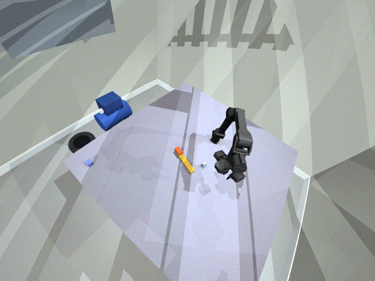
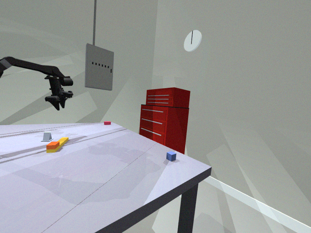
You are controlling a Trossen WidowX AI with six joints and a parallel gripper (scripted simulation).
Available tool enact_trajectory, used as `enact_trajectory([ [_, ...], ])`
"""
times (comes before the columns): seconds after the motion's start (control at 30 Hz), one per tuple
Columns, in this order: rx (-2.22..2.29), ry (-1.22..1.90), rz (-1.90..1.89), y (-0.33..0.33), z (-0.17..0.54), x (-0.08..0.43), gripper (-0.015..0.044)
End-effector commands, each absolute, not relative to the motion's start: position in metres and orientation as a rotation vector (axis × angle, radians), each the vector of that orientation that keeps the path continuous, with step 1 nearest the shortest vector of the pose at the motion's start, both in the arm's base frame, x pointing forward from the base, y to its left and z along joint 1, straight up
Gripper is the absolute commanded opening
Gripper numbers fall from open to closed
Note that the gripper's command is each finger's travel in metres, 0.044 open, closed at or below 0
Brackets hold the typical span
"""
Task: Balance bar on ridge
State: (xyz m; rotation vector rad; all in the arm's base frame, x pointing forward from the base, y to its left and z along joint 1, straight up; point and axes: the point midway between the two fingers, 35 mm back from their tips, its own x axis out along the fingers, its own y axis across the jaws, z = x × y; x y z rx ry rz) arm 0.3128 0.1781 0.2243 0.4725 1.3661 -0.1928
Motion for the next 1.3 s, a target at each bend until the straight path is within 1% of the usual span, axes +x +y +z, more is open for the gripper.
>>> enact_trajectory([
  [0.0, 0.400, 1.369, -0.160, 0.164, 0.219, 0.318, 0.0315],
  [0.6, 0.051, 1.392, 0.048, 0.107, 0.200, 0.333, 0.0315],
  [1.27, -0.329, 1.409, 0.322, 0.049, 0.179, 0.338, 0.0315],
])
